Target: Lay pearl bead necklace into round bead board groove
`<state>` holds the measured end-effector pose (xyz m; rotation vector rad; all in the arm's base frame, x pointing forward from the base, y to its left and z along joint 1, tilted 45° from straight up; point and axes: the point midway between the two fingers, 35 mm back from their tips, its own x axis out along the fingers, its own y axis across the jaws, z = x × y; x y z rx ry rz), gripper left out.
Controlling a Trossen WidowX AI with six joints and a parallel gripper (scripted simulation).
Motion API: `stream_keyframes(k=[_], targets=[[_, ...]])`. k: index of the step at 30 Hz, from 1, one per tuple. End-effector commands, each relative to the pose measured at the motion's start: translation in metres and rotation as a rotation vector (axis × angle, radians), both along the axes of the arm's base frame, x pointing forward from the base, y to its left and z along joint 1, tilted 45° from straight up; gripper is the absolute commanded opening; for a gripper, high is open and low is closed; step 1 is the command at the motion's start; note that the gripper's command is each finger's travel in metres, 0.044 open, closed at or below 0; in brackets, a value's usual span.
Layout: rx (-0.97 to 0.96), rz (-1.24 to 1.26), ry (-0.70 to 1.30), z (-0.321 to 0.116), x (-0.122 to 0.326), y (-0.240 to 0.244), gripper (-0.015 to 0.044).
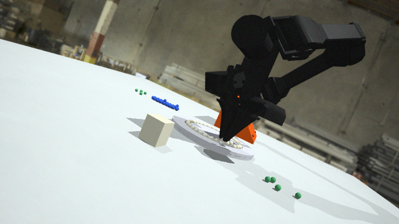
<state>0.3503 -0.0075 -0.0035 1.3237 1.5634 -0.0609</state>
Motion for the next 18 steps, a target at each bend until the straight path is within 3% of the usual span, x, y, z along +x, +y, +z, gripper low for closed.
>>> stream_keyframes(k=[1,2,18], targets=[[0.003,-0.001,0.003,-0.0034,0.0005,0.0041,0.0],[0.003,-0.001,0.003,-0.0036,0.0005,0.0042,0.0],[0.003,-0.001,0.002,0.0024,-0.0007,-0.0017,0.042]])
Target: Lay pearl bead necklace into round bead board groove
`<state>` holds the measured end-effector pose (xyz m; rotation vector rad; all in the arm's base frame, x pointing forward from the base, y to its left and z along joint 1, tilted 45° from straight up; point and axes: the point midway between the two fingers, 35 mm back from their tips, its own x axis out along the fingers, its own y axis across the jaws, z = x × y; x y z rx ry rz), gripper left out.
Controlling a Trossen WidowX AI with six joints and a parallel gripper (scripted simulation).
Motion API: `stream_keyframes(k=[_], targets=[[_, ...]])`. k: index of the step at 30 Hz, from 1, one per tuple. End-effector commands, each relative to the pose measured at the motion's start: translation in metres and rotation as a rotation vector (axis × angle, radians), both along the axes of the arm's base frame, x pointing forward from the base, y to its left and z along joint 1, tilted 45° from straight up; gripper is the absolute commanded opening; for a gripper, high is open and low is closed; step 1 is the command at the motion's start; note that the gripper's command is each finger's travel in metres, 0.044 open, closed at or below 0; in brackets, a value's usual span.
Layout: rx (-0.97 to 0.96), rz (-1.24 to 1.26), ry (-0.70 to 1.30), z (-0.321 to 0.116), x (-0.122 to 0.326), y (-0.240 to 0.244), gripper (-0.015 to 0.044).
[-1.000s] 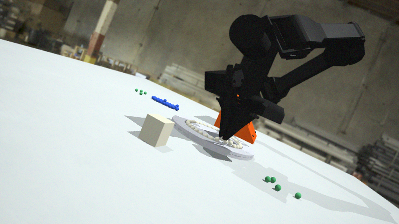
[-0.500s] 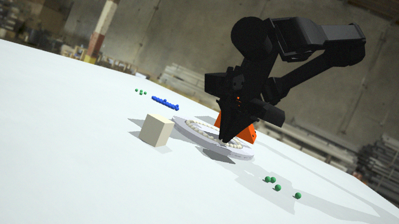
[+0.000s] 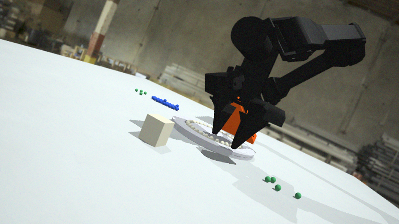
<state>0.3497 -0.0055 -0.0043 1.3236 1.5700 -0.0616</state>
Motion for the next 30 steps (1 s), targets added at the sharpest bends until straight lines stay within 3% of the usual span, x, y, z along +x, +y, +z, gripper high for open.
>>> stream_keyframes(k=[1,30], targets=[[0.0,0.0,0.0,0.0003,-0.0001,-0.0003,0.044],[0.001,-0.004,-0.003,0.0037,-0.0008,-0.0037,0.044]])
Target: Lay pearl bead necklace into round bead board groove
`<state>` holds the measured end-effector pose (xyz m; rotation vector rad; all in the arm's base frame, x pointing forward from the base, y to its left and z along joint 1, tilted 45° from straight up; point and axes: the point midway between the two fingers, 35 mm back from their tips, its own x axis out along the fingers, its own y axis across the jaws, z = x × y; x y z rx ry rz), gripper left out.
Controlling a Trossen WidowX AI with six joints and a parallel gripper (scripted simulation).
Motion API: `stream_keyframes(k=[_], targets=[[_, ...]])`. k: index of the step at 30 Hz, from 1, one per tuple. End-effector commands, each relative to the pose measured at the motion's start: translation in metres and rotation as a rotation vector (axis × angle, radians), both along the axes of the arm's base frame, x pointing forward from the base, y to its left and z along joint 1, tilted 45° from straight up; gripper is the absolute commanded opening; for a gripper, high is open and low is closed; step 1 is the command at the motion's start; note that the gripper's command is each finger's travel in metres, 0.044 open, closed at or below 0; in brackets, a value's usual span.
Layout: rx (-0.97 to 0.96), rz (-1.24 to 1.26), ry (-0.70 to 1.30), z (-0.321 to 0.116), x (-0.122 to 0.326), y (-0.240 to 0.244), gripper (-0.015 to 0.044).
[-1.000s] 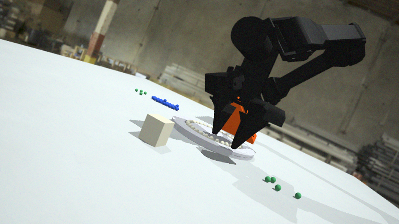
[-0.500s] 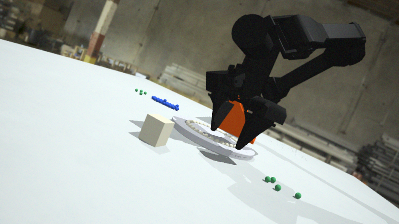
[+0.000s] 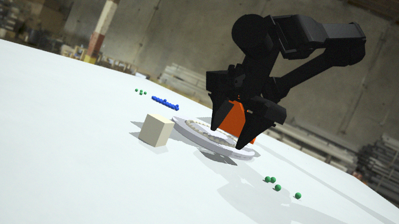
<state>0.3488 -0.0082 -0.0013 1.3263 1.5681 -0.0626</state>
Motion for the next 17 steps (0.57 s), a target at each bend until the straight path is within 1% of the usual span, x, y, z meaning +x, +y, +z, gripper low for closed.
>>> stream_keyframes(k=[1,3,6,8,17], targets=[[0.001,-0.001,-0.002,0.001,0.0,-0.001,0.044],[-0.001,-0.001,-0.005,0.008,0.0,-0.009,0.044],[-0.004,0.0,-0.007,0.04,-0.008,-0.041,0.044],[-0.001,0.001,0.0,0.055,-0.013,-0.054,0.044],[0.0,0.001,0.001,0.057,-0.014,-0.055,0.044]])
